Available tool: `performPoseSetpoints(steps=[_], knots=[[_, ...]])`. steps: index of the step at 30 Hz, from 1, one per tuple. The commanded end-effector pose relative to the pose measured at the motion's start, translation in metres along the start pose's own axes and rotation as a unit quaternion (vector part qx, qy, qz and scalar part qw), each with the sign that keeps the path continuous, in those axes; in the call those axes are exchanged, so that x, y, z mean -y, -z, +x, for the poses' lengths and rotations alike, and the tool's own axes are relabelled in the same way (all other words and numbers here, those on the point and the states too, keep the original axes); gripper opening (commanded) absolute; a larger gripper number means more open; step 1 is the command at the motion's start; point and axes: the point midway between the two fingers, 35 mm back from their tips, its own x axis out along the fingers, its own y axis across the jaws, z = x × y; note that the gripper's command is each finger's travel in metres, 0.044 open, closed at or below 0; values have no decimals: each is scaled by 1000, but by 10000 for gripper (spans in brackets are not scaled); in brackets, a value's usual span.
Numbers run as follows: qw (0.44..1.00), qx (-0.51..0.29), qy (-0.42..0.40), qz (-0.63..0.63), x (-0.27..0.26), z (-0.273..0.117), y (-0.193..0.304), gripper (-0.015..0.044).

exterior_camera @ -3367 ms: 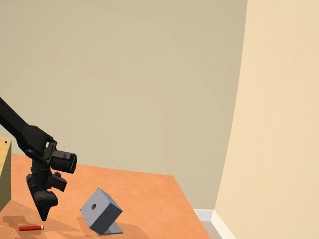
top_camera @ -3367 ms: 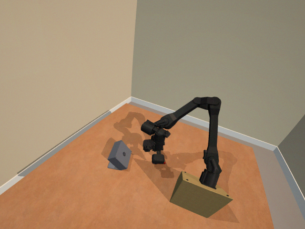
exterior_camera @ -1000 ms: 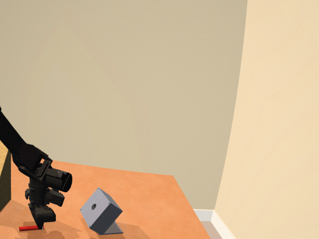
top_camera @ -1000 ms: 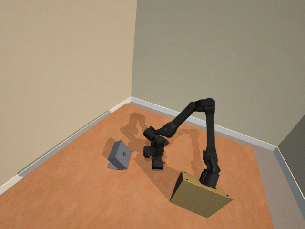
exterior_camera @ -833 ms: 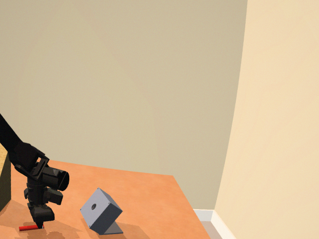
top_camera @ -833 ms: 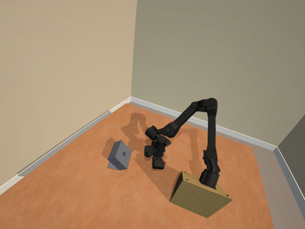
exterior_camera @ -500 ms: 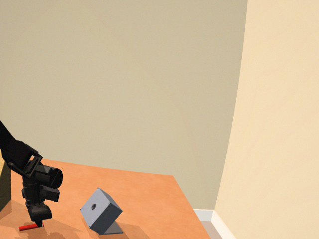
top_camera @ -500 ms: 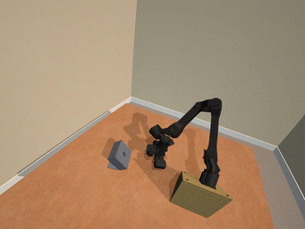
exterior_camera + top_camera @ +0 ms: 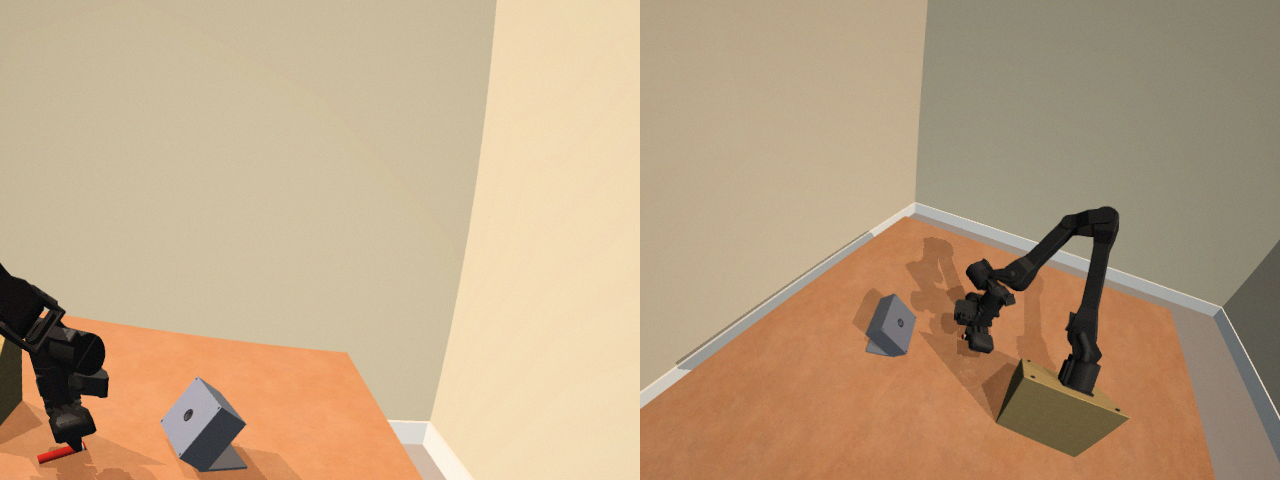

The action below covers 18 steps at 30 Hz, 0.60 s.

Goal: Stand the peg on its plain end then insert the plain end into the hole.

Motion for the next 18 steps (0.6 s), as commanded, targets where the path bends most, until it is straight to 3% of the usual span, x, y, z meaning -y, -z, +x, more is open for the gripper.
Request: performPoseSetpoints(steps=[1, 18], knots=[[1000, 15, 0, -2, 0, -2, 1, 50], [996, 89, 0, -2, 0, -11, 7, 50]])
